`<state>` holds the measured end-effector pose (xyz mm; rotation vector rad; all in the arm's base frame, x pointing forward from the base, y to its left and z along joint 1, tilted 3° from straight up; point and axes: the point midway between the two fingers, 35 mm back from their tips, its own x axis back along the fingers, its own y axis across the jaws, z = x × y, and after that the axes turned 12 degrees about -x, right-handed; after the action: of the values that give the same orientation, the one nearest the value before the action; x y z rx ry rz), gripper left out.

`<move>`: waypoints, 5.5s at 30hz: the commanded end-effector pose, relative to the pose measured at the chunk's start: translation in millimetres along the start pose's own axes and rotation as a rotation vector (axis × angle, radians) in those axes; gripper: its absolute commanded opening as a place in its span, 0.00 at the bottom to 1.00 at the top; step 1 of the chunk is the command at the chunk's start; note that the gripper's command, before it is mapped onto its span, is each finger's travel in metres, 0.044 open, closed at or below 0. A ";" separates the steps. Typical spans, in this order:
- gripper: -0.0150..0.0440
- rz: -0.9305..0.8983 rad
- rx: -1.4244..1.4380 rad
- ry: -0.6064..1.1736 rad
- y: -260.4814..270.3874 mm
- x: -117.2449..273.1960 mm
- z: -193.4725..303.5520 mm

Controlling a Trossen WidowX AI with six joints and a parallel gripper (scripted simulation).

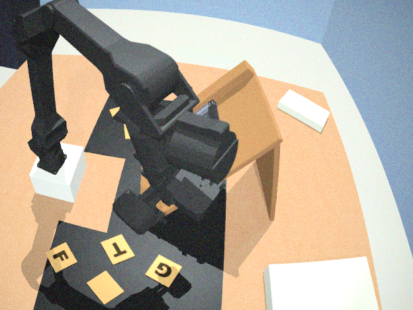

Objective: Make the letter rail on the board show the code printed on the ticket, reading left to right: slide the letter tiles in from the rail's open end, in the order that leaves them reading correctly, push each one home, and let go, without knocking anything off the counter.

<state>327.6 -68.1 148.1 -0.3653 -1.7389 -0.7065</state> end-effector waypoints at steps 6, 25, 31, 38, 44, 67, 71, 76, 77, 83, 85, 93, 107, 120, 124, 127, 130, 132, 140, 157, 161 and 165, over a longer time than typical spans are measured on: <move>0.83 0.230 -0.996 -0.048 -47.0 -78.5 -20.3; 0.83 0.292 -1.303 -0.110 -67.7 -99.2 -24.8; 0.83 0.292 -1.303 -0.110 -67.7 -99.2 -24.8; 0.83 0.292 -1.303 -0.110 -71.8 -116.2 -23.9; 0.83 0.293 -1.303 -0.110 -75.2 -131.9 -22.2; 0.83 0.293 -1.303 -0.110 -77.1 -139.9 -22.0; 0.83 0.293 -1.303 -0.110 -78.9 -146.1 -21.4; 0.83 0.293 -1.303 -0.110 -80.0 -149.8 -21.0; 0.83 0.293 -1.303 -0.110 -80.0 -149.8 -21.0; 0.83 0.293 -1.303 -0.110 -80.0 -149.8 -21.0; 0.83 0.293 -1.303 -0.110 -80.0 -149.8 -21.0; 0.83 0.293 -1.303 -0.110 -80.0 -149.8 -21.0; 0.83 0.293 -1.303 -0.110 -80.0 -149.8 -21.0; 0.73 0.293 -1.303 -0.110 -80.1 -150.3 -21.0; 0.68 0.293 -1.303 -0.110 -80.1 -150.3 -21.0; 0.65 0.293 -1.303 -0.110 -80.0 -150.3 -21.1; 0.55 0.293 -1.303 -0.110 -79.0 -147.7 -21.1; 0.46 0.293 -1.303 -0.110 -78.4 -146.5 -21.2; 0.25 0.292 -1.303 -0.110 -76.8 -143.0 -20.9; 0.25 0.292 -1.303 -0.110 -73.4 -135.2 -20.8; 0.25 0.292 -1.303 -0.110 -72.6 -133.4 -20.8; 0.25 0.292 -1.303 -0.110 -71.9 -131.5 -20.9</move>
<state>339.5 -121.1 4.1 -1.5049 -1.0528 -1.5401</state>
